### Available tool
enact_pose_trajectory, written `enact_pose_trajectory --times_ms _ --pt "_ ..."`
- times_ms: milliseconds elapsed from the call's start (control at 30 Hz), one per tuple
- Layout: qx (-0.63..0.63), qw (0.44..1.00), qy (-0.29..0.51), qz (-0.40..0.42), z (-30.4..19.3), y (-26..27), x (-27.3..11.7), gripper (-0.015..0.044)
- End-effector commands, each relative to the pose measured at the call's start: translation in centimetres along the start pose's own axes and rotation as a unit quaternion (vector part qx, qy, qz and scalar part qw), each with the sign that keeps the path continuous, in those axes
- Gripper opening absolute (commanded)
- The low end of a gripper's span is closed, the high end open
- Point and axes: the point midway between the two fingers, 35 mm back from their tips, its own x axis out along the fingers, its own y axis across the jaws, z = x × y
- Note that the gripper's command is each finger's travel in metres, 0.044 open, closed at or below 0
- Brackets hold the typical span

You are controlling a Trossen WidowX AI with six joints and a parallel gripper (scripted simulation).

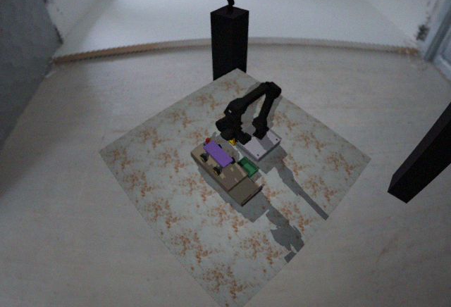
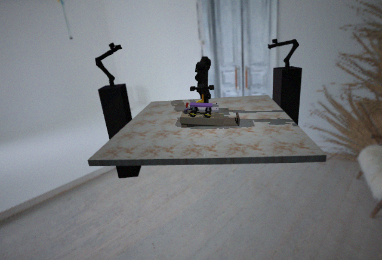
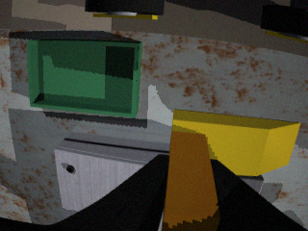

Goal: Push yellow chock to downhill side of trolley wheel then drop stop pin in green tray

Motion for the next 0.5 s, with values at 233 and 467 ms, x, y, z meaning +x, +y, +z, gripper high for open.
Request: enact_pose_trajectory --times_ms 233,467 --pt "0.002 1.0 -0.001 0.005 0.9 4.0 0.2 0.0" --pt "0.001 1.0 -0.001 0.006 1.4 6.5 0.3 0.0"
